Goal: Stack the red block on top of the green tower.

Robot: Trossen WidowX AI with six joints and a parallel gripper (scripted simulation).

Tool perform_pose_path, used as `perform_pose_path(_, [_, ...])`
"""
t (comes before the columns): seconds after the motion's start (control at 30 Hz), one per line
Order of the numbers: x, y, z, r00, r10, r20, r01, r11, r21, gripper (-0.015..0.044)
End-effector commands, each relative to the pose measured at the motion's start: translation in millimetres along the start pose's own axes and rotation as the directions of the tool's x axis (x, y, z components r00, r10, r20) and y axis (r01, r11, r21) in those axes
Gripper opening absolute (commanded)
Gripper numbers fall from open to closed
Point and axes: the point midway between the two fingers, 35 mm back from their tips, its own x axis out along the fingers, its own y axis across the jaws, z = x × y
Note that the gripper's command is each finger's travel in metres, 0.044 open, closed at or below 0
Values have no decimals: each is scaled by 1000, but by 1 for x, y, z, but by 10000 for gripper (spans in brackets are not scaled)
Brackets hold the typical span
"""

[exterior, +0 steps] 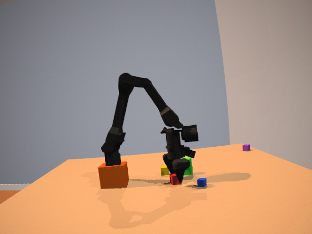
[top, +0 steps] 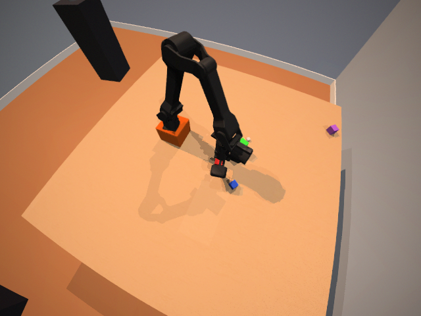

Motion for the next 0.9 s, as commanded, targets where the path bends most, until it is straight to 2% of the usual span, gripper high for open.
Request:
perform_pose_path(0.0, [9, 2, -6, 1000, 5, -20, -5, 1000, 6, 440])
perform_pose_path(0.6, [7, 2, -6, 1000, 5, -20, -5, 1000, 6, 440])
perform_pose_path(0.87, [7, 2, -6, 1000, 5, -20, -5, 1000, 6, 230])
